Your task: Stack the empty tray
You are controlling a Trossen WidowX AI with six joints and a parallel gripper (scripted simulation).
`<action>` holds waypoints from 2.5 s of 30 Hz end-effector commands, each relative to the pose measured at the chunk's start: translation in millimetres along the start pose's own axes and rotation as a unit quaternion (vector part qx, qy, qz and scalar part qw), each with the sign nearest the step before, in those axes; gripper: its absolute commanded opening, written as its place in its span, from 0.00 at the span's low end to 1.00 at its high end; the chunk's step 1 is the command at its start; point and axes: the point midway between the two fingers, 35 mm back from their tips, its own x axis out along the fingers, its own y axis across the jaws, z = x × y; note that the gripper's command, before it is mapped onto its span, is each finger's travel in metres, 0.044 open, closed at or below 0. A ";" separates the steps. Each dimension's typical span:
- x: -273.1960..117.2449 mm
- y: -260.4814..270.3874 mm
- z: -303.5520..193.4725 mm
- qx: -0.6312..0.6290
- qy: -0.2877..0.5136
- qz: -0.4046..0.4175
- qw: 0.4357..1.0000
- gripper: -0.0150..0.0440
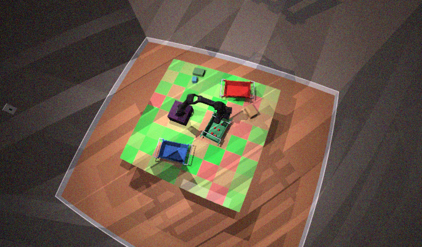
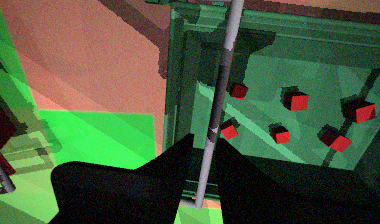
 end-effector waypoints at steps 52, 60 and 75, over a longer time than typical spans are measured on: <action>0.1 0.0 0.0 0.000 0.000 0.000 1.000 0.25; 0.1 0.0 0.0 0.000 0.000 0.000 1.000 0.25; 0.1 0.0 0.0 0.000 0.000 0.000 1.000 0.48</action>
